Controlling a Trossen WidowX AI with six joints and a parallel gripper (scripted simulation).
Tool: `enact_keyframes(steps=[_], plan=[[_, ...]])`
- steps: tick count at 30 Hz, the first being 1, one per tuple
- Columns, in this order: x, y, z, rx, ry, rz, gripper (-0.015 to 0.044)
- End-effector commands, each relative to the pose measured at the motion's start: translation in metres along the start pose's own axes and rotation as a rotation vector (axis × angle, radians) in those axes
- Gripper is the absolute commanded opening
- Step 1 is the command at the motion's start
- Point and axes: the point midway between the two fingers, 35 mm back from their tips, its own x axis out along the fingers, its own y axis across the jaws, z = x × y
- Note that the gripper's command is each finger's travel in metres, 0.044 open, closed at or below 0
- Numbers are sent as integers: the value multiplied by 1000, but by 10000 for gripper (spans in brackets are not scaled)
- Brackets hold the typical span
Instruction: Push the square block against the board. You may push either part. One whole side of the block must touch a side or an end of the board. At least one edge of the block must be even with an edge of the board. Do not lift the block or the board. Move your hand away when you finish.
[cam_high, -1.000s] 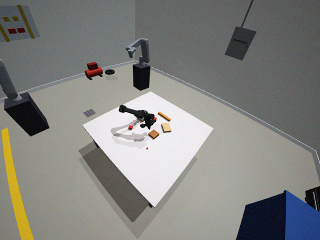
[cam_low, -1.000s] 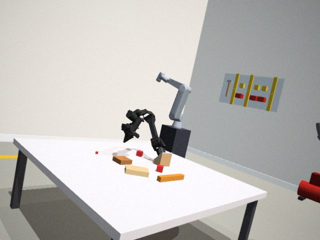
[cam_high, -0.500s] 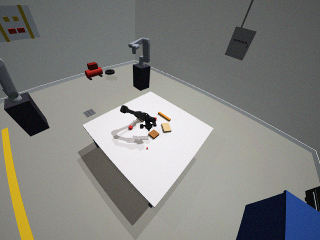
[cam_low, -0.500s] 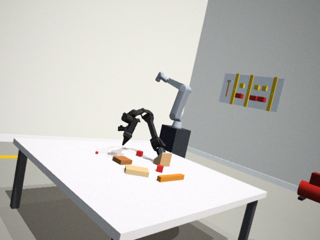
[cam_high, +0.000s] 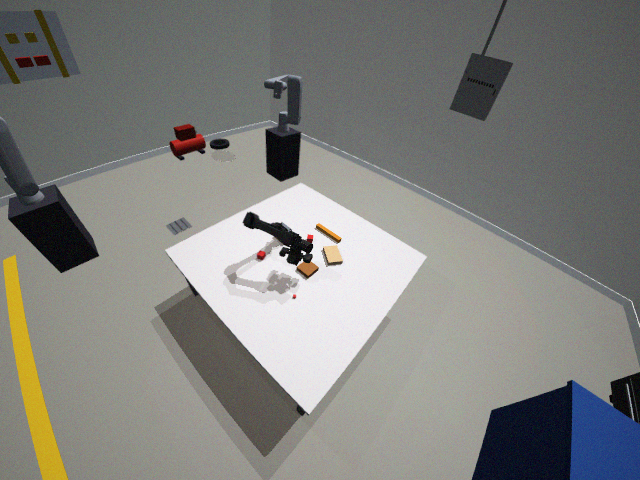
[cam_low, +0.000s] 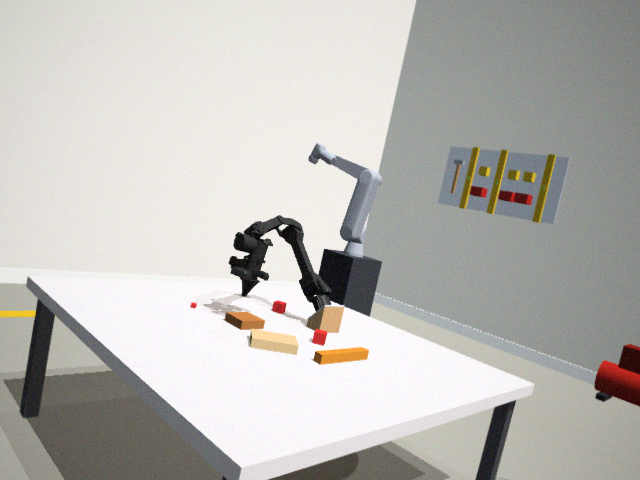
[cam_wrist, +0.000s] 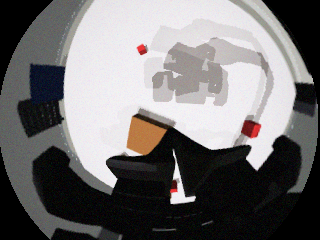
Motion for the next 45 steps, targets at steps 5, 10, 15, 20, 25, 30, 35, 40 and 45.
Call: enact_keyframes(steps=[5,10,15,20,25,30,35,40,45], plan=[[13,-2,2,246,38,-74,0],[15,-2,2,251,38,-75,0],[66,-10,0,376,46,-114,0],[74,-11,0,395,46,-120,0],[74,-9,-4,395,48,-120,0],[74,-5,-11,395,49,-119,0],[74,-2,-18,395,51,-119,0],[74,2,-24,395,52,-119,0],[74,5,-31,395,53,-118,0]])
